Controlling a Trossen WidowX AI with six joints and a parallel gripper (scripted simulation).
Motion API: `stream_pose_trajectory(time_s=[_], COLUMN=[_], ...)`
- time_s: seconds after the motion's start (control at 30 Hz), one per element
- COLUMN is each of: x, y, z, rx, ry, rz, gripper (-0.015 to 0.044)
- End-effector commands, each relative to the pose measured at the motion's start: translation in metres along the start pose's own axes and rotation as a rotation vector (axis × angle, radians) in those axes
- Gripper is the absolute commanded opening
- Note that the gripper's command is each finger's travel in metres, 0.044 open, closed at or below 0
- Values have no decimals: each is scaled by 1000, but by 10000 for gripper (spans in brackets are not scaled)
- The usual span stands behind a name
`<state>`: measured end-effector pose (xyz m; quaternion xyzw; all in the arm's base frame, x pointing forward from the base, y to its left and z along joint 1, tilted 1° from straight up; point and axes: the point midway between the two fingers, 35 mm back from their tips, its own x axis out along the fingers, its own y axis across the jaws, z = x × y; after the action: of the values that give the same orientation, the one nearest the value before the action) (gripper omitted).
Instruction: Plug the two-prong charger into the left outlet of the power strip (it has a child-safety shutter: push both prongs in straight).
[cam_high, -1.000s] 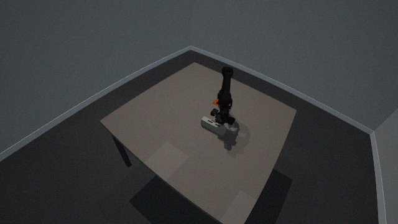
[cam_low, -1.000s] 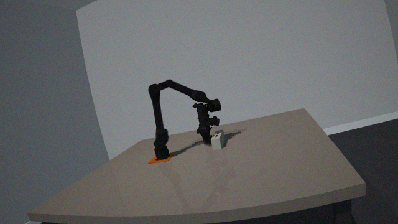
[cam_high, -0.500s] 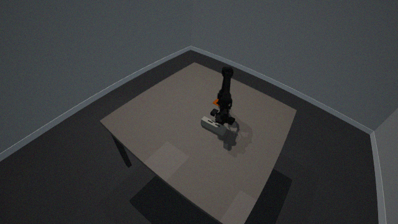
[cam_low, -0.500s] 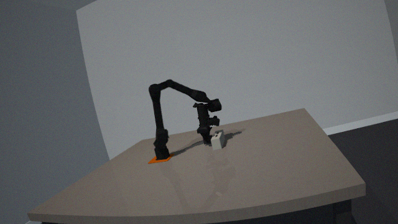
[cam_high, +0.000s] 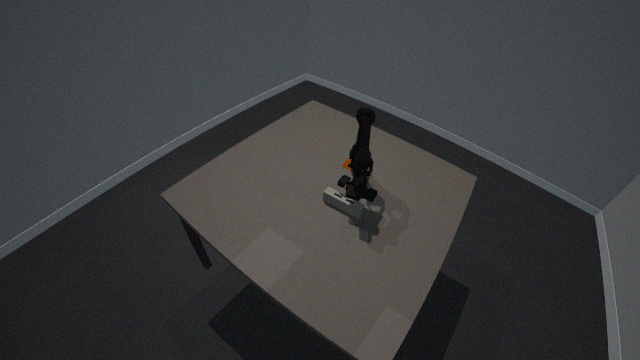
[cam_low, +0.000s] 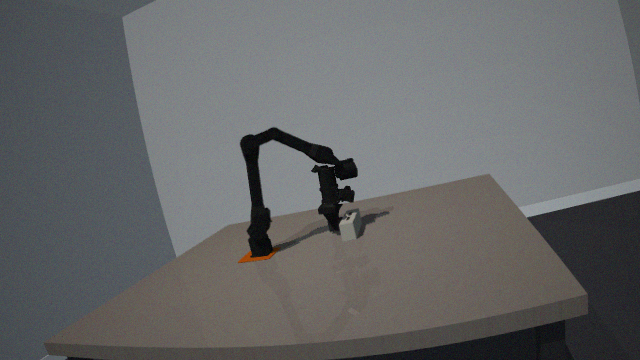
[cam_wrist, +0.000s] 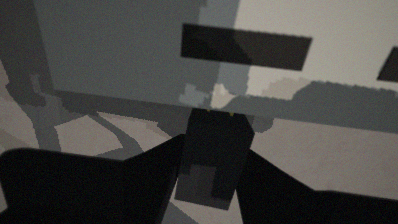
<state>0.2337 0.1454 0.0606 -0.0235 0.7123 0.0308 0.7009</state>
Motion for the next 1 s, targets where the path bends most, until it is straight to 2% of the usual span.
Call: stream_pose_trajectory(time_s=[0.0,0.97], x=[0,-1], y=[0,0], z=[2,12], rx=[-5,-5], ry=[0,-1], rz=[-1,-1], gripper=[0,0])
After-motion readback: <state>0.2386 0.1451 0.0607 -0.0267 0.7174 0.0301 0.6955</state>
